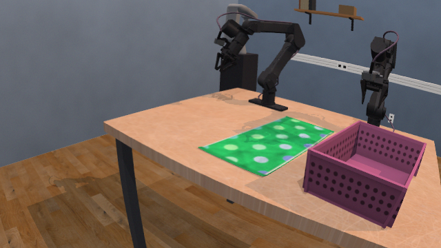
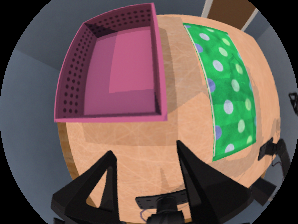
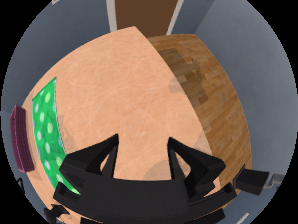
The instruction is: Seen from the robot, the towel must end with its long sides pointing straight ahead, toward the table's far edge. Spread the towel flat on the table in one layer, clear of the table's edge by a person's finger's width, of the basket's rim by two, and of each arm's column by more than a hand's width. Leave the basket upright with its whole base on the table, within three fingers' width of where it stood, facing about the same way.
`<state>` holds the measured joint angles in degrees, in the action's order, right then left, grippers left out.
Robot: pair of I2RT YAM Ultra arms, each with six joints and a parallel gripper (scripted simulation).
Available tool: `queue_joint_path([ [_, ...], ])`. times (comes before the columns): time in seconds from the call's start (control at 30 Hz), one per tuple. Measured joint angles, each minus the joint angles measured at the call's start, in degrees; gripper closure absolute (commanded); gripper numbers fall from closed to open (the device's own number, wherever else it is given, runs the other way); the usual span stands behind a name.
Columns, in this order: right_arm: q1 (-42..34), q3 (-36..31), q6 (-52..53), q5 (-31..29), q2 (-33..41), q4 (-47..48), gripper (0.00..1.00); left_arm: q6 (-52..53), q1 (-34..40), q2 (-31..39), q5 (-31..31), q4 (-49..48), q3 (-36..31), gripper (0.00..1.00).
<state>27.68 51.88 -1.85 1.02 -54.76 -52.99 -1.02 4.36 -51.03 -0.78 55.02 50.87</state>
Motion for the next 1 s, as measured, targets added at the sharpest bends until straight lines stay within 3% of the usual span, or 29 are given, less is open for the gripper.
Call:
queue_joint_path([
  [1.0,0.33,0.48,1.40,-0.59,-0.87,0.94,0.36,0.09,0.00,0.00,0.00,0.00,0.00,0.36],
])
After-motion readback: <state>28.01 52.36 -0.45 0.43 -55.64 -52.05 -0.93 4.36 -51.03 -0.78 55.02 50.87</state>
